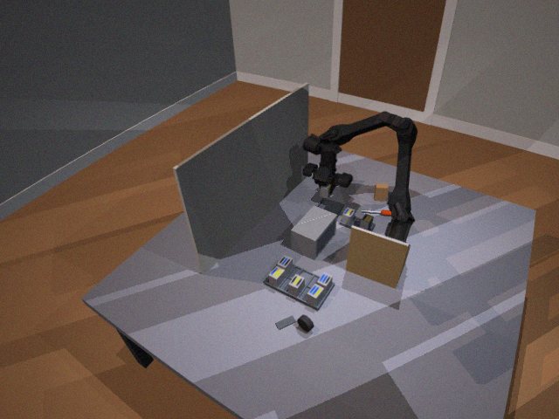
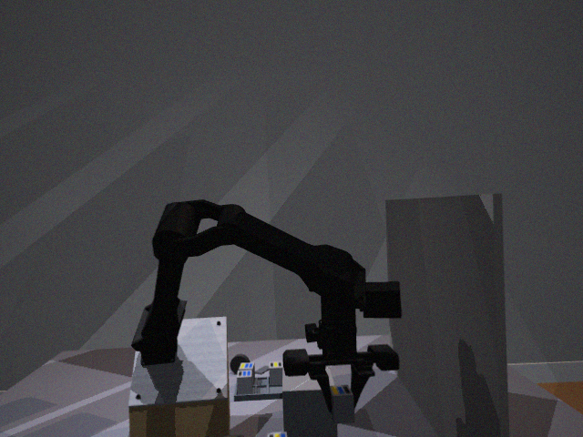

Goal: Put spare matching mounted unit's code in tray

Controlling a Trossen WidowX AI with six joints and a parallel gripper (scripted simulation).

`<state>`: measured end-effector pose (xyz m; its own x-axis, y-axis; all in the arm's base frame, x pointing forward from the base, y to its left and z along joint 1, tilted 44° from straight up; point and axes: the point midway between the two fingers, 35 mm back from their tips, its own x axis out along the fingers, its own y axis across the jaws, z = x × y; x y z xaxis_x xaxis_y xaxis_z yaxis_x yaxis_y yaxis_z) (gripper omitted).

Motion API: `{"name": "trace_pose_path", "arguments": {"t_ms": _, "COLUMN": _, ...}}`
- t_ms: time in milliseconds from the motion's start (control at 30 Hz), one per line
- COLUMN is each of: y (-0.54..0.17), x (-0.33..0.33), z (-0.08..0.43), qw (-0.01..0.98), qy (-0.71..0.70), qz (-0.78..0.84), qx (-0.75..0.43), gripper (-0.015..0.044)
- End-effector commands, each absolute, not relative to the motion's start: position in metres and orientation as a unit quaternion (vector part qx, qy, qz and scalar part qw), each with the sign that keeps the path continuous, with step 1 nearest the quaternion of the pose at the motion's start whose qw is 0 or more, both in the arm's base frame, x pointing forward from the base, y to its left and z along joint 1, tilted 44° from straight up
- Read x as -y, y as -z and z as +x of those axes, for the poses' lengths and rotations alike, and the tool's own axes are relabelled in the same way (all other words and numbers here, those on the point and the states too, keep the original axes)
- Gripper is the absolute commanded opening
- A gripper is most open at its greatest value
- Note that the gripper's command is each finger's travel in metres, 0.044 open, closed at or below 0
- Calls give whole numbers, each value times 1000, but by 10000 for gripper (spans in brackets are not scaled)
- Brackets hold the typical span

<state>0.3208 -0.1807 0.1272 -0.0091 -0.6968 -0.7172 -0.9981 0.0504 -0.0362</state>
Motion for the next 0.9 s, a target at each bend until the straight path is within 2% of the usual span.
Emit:
{"name": "trace_pose_path", "arguments": {"t_ms": 0, "y": -123, "x": 183, "z": 321, "qw": 294, "qy": -259, "qz": -640, "qx": -660, "gripper": 0}}
{"name": "trace_pose_path", "arguments": {"t_ms": 867, "y": -104, "x": 202, "z": 319, "qw": 293, "qy": -258, "qz": -641, "qx": -661, "gripper": 0}}
